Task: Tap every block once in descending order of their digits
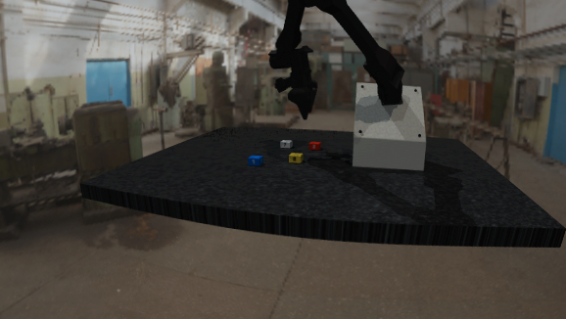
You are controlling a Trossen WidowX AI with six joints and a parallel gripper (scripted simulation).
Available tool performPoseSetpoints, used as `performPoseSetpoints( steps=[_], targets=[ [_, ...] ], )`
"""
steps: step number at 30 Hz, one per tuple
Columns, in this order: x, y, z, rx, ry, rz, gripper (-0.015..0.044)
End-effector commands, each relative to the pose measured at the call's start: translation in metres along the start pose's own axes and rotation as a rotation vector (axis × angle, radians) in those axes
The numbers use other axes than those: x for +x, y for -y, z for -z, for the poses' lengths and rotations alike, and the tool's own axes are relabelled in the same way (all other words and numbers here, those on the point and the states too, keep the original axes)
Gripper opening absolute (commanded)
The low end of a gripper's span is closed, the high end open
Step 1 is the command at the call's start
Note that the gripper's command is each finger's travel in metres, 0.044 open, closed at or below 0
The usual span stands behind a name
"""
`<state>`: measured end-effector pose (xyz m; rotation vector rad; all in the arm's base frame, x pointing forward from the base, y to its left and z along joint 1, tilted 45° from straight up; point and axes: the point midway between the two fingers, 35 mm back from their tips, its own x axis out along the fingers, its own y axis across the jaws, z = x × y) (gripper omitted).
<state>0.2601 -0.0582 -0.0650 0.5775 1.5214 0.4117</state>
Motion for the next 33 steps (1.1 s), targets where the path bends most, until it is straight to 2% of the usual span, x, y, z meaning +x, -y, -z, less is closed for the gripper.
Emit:
performPoseSetpoints(
  steps=[1,6,26,33],
  targets=[
    [-0.004,0.021,0.021,0.031,0.045,-0.101,0.0400],
    [-0.011,0.035,0.028,0.034,0.105,-0.144,0.0400],
    [-0.012,0.033,0.027,0.034,0.105,-0.142,0.0400],
    [-0.032,-0.058,-0.002,0.040,0.109,-0.122,0.0400]
  ],
)
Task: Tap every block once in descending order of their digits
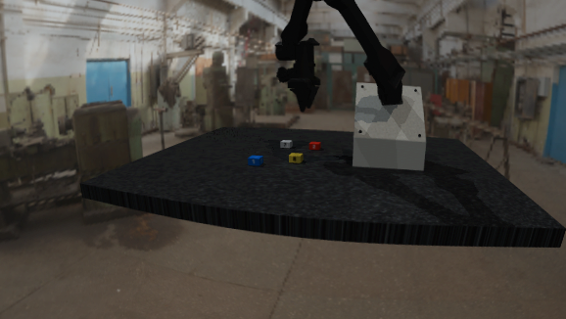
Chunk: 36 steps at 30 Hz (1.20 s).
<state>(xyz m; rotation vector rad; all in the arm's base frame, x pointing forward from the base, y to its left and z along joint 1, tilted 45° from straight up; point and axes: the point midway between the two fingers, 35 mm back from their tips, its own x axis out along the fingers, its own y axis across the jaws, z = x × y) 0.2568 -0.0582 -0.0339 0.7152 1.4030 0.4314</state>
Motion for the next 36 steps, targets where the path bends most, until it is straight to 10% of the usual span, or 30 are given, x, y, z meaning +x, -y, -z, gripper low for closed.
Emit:
performPoseSetpoints(
  steps=[1,6,36],
  targets=[
    [-0.001,-0.057,-0.006,-0.005,0.003,-0.007,0.0400],
    [0.000,-0.126,0.002,-0.009,-0.002,-0.035,0.0400],
    [-0.005,-0.155,-0.052,-0.011,0.000,-0.035,0.0400]
  ],
)
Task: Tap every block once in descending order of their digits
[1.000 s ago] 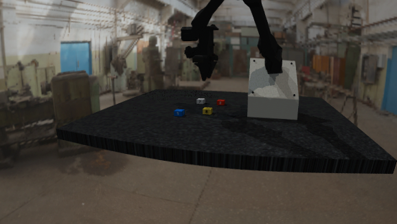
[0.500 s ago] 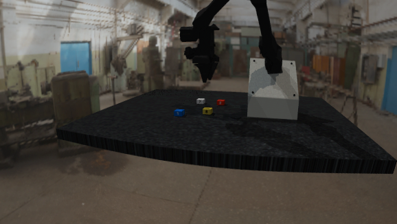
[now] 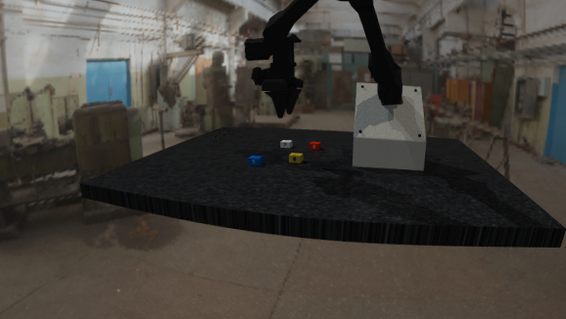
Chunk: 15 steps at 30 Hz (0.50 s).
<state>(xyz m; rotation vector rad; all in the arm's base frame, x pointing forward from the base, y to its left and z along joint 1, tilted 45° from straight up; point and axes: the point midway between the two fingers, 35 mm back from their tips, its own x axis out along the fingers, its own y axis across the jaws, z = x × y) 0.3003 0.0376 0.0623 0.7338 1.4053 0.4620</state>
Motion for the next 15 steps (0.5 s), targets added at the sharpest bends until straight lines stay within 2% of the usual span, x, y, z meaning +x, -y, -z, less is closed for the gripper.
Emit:
performPoseSetpoints(
  steps=[1,6,15],
  targets=[
    [-0.004,-0.021,-0.036,-0.010,0.014,-0.005,0.0400],
    [-0.002,-0.046,-0.073,-0.011,0.015,-0.009,0.0400],
    [-0.002,-0.047,-0.074,-0.011,0.015,-0.009,0.0400]
  ],
)
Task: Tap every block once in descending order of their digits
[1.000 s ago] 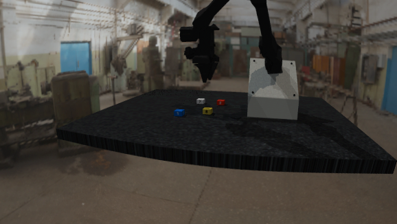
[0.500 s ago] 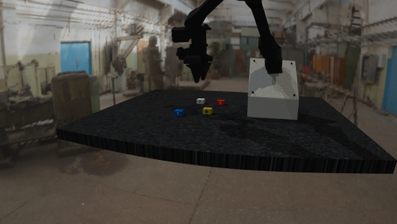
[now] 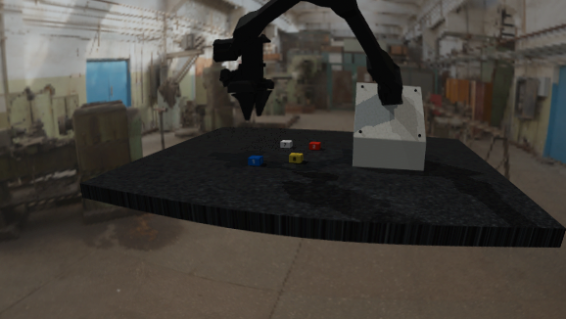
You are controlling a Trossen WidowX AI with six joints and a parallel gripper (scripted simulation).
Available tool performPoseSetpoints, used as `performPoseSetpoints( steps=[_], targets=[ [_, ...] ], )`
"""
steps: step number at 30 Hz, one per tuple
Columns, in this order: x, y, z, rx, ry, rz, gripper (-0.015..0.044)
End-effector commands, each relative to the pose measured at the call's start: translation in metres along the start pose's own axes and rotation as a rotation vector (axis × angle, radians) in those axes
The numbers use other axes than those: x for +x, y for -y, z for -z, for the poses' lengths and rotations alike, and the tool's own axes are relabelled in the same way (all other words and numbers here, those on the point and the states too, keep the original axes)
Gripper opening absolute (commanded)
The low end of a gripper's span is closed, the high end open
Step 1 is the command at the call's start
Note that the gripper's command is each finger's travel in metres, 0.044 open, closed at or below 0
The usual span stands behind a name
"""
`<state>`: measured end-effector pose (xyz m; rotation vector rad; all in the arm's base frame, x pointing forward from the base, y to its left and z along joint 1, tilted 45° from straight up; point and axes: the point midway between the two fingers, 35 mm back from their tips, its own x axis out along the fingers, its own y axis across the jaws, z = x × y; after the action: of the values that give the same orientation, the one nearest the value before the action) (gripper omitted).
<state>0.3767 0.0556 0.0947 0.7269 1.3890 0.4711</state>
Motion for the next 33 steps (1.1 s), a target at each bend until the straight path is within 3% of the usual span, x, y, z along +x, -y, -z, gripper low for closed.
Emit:
performPoseSetpoints(
  steps=[1,13,19,25,33],
  targets=[
    [-0.001,-0.002,-0.003,0.003,0.005,-0.004,0.0400],
    [-0.001,0.006,-0.004,0.006,0.005,0.000,0.0400],
    [0.000,0.108,-0.011,0.033,-0.001,0.033,0.0400],
    [-0.001,0.216,0.011,0.021,-0.002,0.020,0.0400],
    [-0.002,0.241,0.020,0.003,0.005,0.008,0.0400]
  ],
)
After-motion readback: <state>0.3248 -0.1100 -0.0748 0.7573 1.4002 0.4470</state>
